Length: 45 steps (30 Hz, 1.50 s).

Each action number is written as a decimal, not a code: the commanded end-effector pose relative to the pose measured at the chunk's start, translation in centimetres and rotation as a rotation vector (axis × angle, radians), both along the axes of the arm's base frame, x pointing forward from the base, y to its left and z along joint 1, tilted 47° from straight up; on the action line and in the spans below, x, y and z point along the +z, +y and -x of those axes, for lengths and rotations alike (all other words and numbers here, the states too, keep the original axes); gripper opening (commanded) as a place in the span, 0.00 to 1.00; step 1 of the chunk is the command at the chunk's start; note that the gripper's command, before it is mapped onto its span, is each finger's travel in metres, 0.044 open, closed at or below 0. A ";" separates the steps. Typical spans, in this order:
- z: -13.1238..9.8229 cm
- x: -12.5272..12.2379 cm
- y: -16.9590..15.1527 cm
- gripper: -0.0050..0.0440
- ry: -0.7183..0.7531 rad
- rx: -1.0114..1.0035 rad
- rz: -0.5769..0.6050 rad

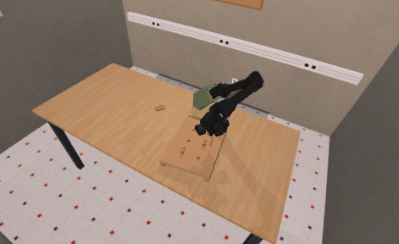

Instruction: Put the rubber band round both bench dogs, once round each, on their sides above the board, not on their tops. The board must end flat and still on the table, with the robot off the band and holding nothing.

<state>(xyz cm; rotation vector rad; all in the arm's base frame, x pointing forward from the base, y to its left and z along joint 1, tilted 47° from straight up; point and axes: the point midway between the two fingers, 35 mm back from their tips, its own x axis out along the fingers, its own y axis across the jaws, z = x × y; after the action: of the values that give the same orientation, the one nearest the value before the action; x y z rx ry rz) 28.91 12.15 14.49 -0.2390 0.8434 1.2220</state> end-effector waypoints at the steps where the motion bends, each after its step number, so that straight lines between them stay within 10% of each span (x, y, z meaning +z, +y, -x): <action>1: -0.4 -0.7 0.4 0.00 0.002 -0.002 0.005; 45: -5.1 -3.1 0.5 0.00 -0.018 -0.002 -0.007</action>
<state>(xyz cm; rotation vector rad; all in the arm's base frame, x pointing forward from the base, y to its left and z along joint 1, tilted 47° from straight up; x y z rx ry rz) 33.28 12.74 10.93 -0.2375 0.8440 1.2148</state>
